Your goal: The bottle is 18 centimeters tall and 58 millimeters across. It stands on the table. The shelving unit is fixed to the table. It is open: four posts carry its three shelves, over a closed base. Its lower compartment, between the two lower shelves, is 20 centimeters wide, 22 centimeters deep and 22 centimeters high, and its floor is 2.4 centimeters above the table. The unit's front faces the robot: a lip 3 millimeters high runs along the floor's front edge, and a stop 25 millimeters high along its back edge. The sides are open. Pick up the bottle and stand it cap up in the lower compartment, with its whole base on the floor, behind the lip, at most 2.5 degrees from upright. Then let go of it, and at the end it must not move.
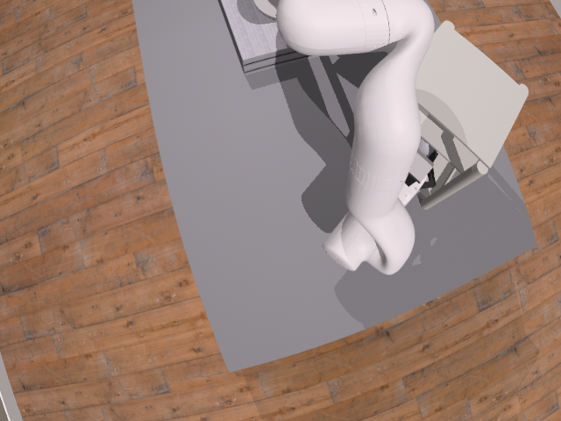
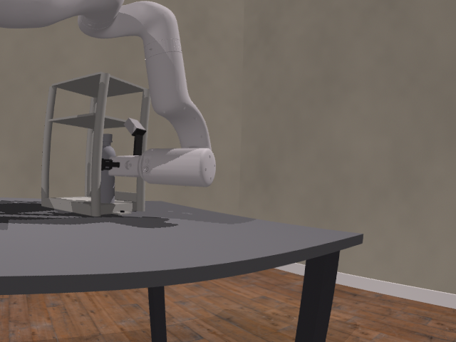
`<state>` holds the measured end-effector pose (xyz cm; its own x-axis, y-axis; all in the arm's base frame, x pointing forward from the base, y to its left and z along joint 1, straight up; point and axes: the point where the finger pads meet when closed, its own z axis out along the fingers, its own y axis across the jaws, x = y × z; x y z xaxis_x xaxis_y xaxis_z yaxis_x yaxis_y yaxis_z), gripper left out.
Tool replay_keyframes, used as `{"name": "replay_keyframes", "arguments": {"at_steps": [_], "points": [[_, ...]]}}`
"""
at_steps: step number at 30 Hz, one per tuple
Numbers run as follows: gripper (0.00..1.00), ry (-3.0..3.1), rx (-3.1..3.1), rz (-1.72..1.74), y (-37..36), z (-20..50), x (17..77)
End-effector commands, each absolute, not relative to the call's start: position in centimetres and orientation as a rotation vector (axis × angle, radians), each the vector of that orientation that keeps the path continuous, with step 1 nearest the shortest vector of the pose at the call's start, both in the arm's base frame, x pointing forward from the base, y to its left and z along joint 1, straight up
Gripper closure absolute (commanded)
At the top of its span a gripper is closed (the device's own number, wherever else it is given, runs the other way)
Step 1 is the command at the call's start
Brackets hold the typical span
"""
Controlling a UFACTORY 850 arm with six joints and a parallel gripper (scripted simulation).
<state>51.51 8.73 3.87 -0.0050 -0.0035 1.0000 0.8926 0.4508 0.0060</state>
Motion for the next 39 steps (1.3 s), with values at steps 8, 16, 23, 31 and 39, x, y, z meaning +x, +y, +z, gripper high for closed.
{"name": "replay_keyframes", "arguments": {"at_steps": [8, 16, 23, 31, 39], "points": [[0.68, -1.399, -0.853, -0.864, 8.71, 3.94, 51.58], [0.35, -1.399, -0.853, -0.864, 8.71, 3.94, 51.58], [0.19, -1.399, -0.853, -0.864, 8.71, 3.94, 51.58], [0.19, -1.399, -0.853, -0.864, 8.7, 3.94, 51.58], [0.19, -1.399, -0.853, -0.864, 8.5, 3.94, 51.69]]}}
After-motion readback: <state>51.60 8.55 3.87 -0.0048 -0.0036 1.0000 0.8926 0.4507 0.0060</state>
